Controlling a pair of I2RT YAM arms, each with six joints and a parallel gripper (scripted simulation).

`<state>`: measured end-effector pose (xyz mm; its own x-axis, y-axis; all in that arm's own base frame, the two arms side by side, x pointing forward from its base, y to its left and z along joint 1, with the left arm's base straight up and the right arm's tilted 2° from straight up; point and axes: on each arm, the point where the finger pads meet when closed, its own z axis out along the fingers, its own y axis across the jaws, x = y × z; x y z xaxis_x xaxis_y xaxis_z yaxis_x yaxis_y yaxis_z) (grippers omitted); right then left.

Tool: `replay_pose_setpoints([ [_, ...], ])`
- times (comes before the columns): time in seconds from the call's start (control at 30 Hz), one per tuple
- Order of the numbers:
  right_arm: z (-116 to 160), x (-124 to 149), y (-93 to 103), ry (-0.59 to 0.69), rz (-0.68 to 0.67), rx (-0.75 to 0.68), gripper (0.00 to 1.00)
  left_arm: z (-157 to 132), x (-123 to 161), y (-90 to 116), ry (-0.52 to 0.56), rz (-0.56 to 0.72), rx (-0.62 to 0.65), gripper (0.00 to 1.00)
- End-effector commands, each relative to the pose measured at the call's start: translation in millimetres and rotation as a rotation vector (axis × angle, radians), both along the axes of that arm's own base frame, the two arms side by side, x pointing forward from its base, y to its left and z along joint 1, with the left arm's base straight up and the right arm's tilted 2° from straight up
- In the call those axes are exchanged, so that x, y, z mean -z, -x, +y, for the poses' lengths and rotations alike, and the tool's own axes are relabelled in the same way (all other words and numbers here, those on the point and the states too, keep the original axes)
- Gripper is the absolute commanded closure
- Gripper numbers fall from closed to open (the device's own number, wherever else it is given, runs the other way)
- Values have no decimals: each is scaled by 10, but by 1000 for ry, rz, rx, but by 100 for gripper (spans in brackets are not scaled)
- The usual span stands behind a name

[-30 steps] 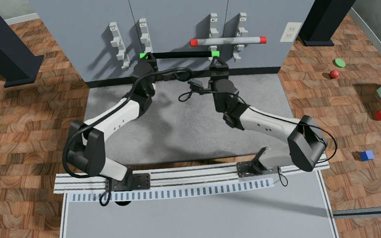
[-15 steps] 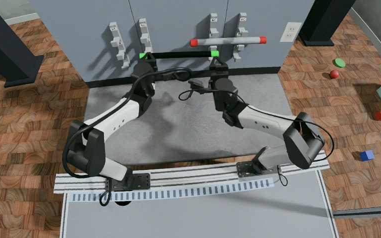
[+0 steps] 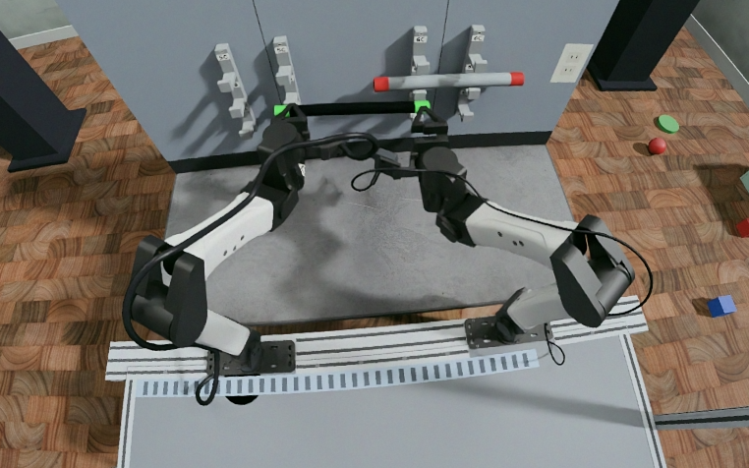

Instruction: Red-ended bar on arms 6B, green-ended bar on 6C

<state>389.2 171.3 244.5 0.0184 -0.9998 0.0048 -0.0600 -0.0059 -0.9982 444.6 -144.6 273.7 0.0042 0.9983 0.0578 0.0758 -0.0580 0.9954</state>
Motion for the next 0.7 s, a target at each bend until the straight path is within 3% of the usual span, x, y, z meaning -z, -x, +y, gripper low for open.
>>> replay_pose_setpoints([
  [0.0, -1, -141, -101, -19, -21, 4, 0, -1, -298, -59, 59, -76, -3, 100],
  [0.67, 1, -190, -313, -19, -21, 4, 0, 0, -353, -59, 59, -76, -3, 100],
])
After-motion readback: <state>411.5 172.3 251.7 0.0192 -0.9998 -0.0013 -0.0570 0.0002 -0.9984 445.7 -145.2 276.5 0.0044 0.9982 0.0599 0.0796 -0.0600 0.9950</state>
